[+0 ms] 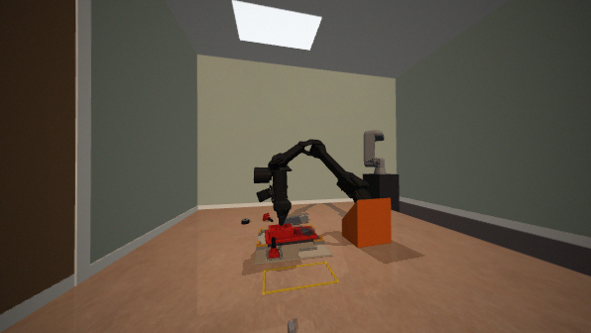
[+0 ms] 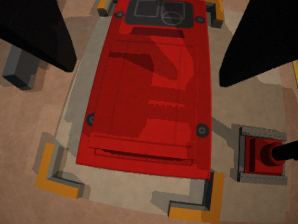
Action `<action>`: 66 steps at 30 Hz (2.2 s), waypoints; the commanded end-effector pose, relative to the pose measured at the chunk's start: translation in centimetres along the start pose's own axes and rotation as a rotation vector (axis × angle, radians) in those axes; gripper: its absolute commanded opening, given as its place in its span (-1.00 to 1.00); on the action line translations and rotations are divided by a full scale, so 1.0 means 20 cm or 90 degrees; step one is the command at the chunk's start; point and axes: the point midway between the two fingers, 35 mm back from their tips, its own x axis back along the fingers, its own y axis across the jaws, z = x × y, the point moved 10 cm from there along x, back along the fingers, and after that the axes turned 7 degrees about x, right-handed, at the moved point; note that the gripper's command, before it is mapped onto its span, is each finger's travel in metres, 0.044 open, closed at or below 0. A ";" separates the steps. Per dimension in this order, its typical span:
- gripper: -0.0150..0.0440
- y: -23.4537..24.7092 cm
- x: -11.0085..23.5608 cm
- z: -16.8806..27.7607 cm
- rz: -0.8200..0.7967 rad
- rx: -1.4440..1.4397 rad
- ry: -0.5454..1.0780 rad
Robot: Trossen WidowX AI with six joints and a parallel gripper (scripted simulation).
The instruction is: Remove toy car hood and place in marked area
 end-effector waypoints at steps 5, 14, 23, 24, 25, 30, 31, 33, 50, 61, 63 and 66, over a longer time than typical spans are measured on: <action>1.00 0.01 -0.03 0.01 0.000 0.006 0.002; 1.00 0.01 -0.06 0.01 0.000 0.006 0.002; 1.00 0.01 -0.09 0.01 0.001 0.006 0.002; 1.00 0.01 -0.09 0.01 0.001 0.006 0.002; 1.00 0.01 -0.09 0.01 0.001 0.006 0.002; 1.00 0.01 -0.11 0.01 0.001 0.006 0.002; 1.00 0.01 -0.11 0.01 0.001 0.006 0.002; 1.00 0.01 -0.11 0.01 0.001 0.006 0.002; 1.00 0.01 -0.15 0.01 0.001 0.006 0.002; 1.00 0.01 -0.18 0.01 0.001 0.006 0.002; 1.00 0.01 -0.18 0.01 0.001 0.006 0.002; 1.00 0.01 -0.19 0.01 0.001 0.006 0.002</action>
